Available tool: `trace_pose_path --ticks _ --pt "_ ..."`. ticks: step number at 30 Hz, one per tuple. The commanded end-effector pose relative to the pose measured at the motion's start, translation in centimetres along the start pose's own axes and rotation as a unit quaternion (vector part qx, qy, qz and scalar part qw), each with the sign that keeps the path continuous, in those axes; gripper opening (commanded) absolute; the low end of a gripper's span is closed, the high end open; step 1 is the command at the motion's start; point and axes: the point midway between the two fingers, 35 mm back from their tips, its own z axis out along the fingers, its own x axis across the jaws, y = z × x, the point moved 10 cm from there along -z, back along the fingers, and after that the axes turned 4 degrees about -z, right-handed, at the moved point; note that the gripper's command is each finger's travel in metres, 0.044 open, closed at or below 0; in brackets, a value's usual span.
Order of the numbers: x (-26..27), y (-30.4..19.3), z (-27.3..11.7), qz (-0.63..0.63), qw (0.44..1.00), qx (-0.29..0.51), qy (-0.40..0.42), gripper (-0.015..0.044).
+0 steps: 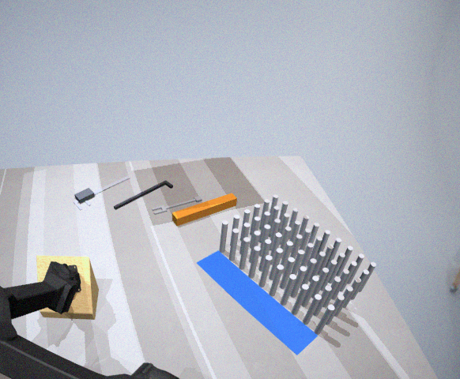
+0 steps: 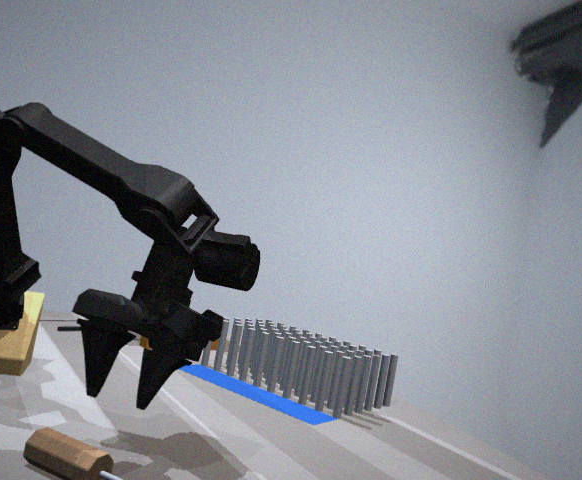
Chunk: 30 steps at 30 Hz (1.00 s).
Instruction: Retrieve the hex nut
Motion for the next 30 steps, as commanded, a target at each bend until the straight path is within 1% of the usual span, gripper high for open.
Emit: trace_pose_path --ticks 1,20,26,30 --pt "-2.9 -0.5 -0.2 0.018 0.999 0.023 -0.046 0.0440" --pt "-3.3 -1.1 -0.1 0.018 0.999 0.023 -0.046 0.0440" --pt "-3.6 1.7 0.0 0.018 0.999 0.022 -0.046 0.0440" --pt "-3.6 1.8 0.0 0.018 0.999 0.022 -0.046 0.0440"
